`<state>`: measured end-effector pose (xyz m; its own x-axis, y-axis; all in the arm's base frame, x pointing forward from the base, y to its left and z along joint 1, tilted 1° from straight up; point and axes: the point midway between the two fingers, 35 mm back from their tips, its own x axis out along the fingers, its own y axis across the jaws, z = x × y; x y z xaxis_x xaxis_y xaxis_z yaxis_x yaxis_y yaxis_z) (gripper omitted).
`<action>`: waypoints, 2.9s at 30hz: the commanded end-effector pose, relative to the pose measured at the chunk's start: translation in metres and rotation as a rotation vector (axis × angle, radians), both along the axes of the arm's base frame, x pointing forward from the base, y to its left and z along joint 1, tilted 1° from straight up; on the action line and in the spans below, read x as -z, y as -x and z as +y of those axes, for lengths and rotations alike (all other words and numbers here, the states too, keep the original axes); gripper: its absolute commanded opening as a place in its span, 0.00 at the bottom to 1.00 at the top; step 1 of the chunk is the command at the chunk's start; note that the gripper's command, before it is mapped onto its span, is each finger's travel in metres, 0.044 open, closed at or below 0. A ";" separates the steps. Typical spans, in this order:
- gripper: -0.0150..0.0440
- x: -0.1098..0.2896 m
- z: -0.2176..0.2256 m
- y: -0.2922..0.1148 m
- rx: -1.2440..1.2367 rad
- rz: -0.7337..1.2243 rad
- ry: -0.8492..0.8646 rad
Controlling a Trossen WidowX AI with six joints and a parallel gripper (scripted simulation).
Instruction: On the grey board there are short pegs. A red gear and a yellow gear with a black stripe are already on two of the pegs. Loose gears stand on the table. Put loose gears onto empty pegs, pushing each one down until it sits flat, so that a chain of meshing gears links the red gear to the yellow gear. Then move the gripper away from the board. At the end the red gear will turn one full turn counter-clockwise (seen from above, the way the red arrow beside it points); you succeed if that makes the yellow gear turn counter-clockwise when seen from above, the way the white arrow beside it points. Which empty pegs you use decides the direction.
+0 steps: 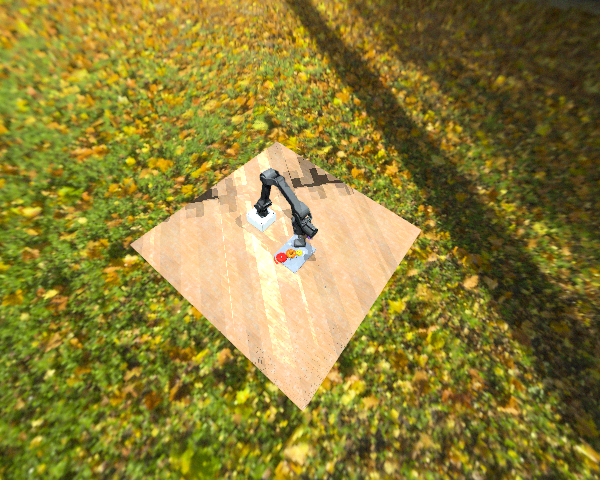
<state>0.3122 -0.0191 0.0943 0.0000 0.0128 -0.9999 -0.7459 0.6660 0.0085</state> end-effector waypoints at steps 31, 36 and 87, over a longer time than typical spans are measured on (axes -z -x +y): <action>1.00 -0.045 0.270 0.125 -0.015 0.002 -0.024; 1.00 -0.045 0.270 0.125 -0.015 0.002 -0.024; 1.00 -0.045 0.270 0.125 -0.015 0.002 -0.024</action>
<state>0.1877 0.2516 0.1386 -0.0019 0.0365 -0.9993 -0.7597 0.6497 0.0251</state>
